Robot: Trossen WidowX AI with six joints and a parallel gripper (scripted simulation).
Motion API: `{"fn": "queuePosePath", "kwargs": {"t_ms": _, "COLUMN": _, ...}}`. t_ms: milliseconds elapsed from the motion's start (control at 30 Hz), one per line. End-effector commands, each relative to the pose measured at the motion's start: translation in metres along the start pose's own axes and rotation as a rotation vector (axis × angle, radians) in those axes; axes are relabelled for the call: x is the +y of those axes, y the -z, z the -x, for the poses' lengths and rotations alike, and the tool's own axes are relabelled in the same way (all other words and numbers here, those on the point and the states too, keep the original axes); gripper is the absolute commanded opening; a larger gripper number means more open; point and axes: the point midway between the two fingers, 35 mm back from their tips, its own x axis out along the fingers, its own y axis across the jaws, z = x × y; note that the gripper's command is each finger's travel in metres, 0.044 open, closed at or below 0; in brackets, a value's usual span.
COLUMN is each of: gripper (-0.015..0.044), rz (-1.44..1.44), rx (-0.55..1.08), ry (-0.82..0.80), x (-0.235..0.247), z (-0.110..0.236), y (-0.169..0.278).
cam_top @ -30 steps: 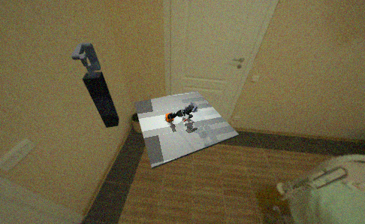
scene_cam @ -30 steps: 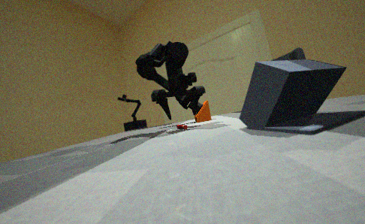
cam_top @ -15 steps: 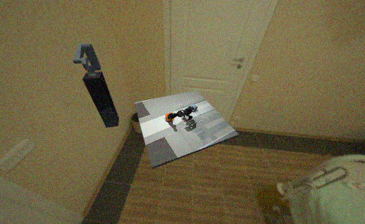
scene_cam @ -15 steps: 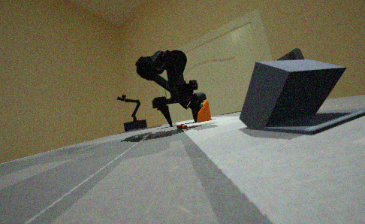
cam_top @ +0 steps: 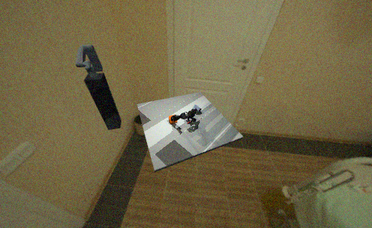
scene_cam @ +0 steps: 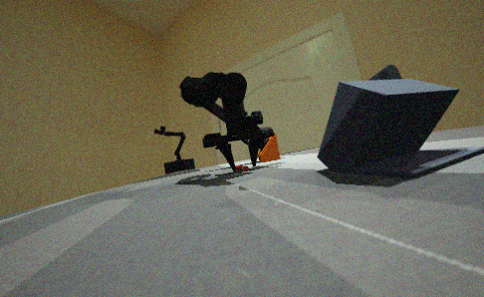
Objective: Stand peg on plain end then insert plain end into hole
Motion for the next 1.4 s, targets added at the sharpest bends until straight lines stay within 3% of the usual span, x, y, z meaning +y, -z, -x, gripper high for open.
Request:
{"fn": "queuePosePath", "kwargs": {"t_ms": 0, "gripper": 0.0177, "rz": 0.003, "rx": 0.001, "ry": 0.003, "x": -0.0001, "z": -0.0006, "y": 0.0003}}
{"fn": "queuePosePath", "kwargs": {"t_ms": 100, "gripper": 0.011, "rz": 0.003, "rx": 0.001, "ry": 0.003, "x": -0.0001, "z": -0.0006, "y": 0.0003}}
{"fn": "queuePosePath", "kwargs": {"t_ms": 367, "gripper": 0.011, "rz": 0.003, "rx": 0.001, "ry": 0.003, "x": -0.0001, "z": -0.0006, "y": 0.0003}}
{"fn": "queuePosePath", "kwargs": {"t_ms": 667, "gripper": 0.005, "rz": 0.003, "rx": 0.001, "ry": 0.003, "x": -0.0001, "z": -0.0006, "y": 0.0003}}
{"fn": "queuePosePath", "kwargs": {"t_ms": 1367, "gripper": 0.0049, "rz": 0.002, "rx": -0.137, "ry": -0.001, "x": 0.0002, "z": 0.0088, "y": 0.0056}}
